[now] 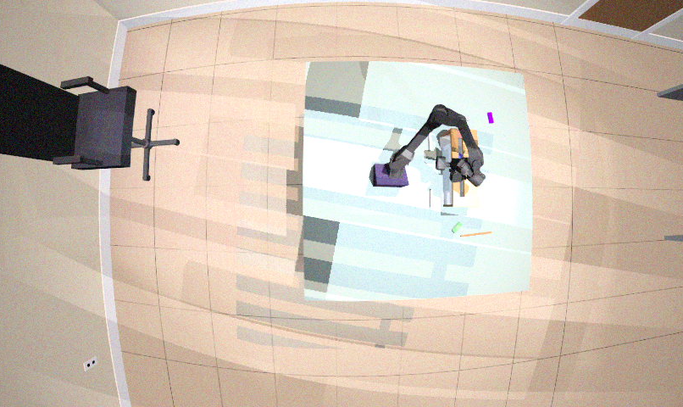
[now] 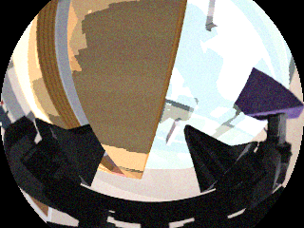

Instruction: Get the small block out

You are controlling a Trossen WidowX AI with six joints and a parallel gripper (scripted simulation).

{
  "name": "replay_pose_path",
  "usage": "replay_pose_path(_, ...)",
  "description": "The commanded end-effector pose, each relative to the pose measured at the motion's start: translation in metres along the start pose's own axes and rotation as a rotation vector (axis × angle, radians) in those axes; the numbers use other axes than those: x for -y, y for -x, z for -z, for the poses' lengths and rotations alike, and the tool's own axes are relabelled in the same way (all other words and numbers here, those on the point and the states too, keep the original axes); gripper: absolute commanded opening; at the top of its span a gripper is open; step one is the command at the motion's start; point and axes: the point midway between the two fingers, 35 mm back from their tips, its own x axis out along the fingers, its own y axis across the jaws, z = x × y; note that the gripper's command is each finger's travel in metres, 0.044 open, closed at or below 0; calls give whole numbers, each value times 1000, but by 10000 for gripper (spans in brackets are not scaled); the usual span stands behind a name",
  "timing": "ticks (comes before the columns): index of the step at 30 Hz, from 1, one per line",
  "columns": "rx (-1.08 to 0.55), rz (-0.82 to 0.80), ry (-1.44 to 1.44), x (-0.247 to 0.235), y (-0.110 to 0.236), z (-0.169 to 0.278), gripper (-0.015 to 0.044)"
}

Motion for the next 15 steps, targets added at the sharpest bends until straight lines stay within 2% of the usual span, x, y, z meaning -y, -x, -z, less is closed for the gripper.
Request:
replay_pose_path(1, -1, 2, 2, 0, -3, 6, 400)
replay_pose_path(15, -2, 2, 2, 0, -7, 18, 400)
